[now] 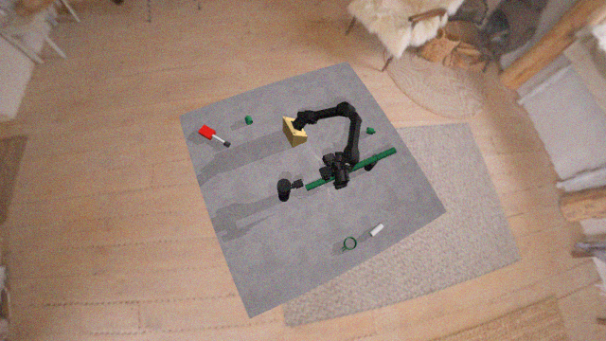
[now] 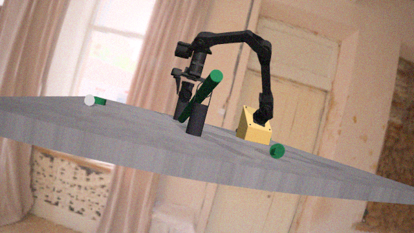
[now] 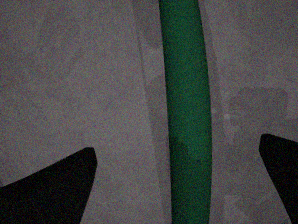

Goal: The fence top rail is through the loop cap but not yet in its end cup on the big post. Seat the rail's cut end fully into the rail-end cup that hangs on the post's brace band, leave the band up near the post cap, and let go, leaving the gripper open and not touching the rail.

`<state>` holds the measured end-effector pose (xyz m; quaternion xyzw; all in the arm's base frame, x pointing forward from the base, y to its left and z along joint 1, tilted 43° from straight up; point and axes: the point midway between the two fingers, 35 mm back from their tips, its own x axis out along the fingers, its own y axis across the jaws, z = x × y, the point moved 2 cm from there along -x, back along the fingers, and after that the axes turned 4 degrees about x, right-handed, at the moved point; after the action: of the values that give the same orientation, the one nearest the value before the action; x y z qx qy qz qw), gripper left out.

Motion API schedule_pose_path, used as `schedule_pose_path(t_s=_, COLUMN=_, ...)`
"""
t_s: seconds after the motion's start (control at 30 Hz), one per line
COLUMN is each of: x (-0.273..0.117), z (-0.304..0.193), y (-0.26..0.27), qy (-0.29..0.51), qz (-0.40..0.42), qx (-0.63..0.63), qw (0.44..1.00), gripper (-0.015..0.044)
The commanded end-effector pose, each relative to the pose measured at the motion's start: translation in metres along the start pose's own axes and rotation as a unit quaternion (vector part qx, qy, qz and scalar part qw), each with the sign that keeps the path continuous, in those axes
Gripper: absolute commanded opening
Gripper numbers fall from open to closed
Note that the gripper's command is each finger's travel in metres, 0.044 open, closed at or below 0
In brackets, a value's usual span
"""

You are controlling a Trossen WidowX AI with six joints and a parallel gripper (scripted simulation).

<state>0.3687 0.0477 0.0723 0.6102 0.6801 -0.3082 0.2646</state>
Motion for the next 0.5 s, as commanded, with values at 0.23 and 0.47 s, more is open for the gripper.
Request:
schedule_pose_path(t_s=0.23, x=0.029, z=-0.002, y=-0.002, qy=0.004, qz=-0.005, qx=0.003, qw=1.0, gripper=0.044)
schedule_pose_path(t_s=0.47, x=0.036, z=-0.002, y=-0.002, qy=0.004, qz=-0.005, qx=0.003, qw=1.0, gripper=0.044)
